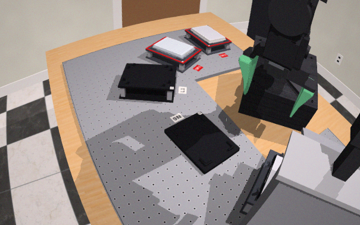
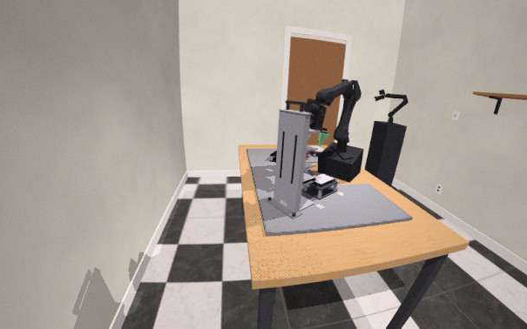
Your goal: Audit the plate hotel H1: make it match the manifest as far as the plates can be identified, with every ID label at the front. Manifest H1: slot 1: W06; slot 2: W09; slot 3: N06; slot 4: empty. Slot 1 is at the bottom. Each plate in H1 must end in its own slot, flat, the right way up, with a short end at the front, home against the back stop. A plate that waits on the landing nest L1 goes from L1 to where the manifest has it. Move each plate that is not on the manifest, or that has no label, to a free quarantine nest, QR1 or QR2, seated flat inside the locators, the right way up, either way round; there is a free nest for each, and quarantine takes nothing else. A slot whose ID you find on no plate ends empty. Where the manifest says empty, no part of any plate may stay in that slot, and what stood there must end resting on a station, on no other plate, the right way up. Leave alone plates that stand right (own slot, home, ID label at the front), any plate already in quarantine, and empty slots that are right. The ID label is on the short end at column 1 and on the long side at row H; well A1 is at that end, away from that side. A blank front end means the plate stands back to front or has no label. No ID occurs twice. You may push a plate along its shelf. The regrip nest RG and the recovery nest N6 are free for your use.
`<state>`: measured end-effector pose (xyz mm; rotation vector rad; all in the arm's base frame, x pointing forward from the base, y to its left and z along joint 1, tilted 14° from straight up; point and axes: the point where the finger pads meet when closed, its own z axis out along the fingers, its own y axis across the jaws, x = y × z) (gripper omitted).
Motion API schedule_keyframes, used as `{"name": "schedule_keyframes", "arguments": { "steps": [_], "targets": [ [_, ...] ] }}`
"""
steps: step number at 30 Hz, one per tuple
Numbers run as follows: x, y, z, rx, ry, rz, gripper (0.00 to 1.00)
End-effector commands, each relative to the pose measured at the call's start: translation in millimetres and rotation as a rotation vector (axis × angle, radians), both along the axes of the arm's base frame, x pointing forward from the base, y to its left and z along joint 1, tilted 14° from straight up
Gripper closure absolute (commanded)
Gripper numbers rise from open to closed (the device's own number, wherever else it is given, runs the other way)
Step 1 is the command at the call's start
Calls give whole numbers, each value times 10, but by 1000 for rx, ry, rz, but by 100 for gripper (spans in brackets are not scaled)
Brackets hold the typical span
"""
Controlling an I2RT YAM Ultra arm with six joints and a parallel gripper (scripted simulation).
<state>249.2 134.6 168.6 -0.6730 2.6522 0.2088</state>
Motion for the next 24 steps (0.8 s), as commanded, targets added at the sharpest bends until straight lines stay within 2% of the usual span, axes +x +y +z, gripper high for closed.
{"name": "schedule_keyframes", "arguments": {
  "steps": [1,11,24],
  "targets": [
    [105,-26,89,57,-104,32,0],
    [208,-269,67,120,-221,26,0],
    [208,-269,67,224,-391,8,0]
  ]
}}
